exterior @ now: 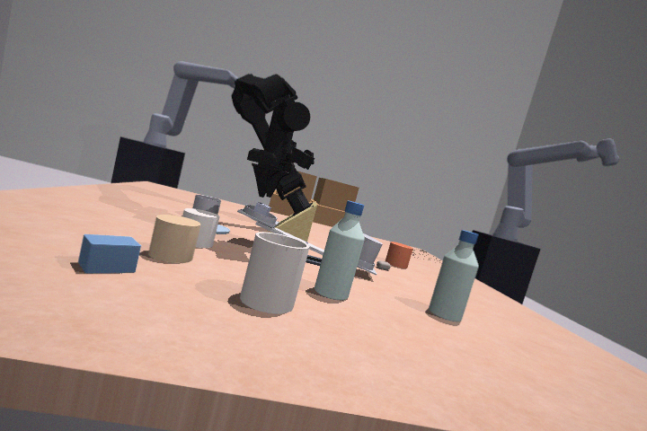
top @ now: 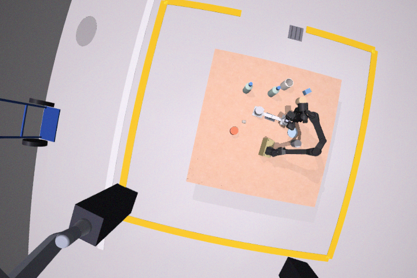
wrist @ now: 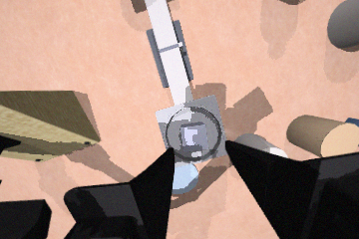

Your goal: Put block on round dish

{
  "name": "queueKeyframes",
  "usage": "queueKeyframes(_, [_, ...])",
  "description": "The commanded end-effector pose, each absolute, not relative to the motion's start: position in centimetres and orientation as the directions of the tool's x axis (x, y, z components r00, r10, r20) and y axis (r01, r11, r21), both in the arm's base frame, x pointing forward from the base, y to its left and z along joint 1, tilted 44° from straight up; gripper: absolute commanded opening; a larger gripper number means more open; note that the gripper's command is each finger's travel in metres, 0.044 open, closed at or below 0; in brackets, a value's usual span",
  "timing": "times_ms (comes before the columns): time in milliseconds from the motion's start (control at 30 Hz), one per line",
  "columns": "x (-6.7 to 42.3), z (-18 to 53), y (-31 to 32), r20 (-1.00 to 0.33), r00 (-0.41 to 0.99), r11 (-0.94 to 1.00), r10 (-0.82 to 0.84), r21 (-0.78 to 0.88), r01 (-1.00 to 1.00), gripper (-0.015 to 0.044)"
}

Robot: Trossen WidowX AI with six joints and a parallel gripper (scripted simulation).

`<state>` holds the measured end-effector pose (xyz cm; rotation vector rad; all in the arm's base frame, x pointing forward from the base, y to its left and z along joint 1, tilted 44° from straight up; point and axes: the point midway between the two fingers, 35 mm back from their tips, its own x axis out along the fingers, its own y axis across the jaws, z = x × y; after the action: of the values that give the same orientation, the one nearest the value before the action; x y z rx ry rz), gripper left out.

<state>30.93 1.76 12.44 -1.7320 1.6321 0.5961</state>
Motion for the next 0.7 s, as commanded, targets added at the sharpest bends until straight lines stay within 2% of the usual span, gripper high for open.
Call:
queueKeyframes(0, [30.9,11.9,1.2,-0.722,0.105,0.01,-0.684,-0.154,-0.988,0.026])
queueKeyframes(667, [31.2,9.6,-1.0,-0.721,0.106,0.01,-0.685,-0.155,-0.988,0.026])
